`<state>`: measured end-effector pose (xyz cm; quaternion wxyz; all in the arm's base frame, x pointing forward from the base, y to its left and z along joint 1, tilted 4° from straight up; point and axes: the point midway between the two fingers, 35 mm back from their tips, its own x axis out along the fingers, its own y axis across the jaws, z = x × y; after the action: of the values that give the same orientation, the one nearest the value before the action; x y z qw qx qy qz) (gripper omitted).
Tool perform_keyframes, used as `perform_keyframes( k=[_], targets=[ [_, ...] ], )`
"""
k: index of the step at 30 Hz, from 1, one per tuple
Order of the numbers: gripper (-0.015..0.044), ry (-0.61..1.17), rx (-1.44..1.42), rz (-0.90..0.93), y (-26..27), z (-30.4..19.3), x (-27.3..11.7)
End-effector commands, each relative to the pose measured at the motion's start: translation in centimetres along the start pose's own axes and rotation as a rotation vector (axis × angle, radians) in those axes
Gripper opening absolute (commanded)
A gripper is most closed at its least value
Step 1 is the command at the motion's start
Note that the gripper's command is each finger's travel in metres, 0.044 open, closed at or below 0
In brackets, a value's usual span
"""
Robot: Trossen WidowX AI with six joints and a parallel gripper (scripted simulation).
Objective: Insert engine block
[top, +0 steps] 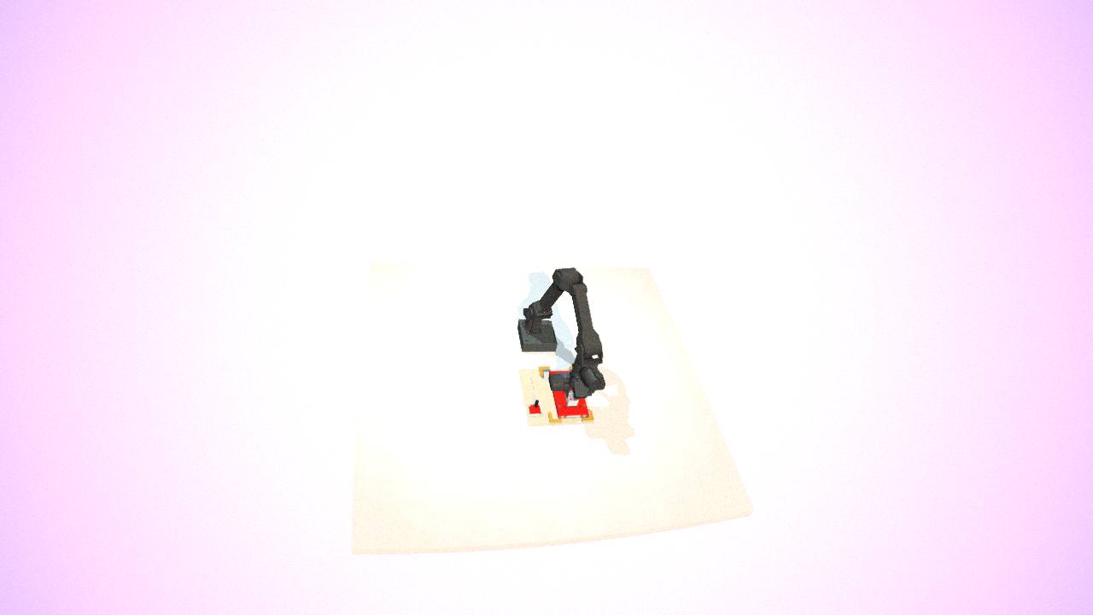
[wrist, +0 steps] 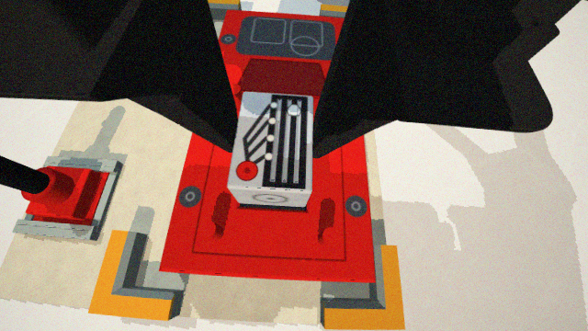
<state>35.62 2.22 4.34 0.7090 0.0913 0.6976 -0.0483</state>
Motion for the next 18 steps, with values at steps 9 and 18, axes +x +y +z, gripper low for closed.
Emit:
perform_keyframes(
  k=[9, 18],
  targets=[
    [0.0159, 0.002, 0.004, 0.004, 0.07, -0.07, 0.33],
    [0.0159, 0.002, 0.003, 0.004, 0.06, -0.07, 0.49]
  ],
)
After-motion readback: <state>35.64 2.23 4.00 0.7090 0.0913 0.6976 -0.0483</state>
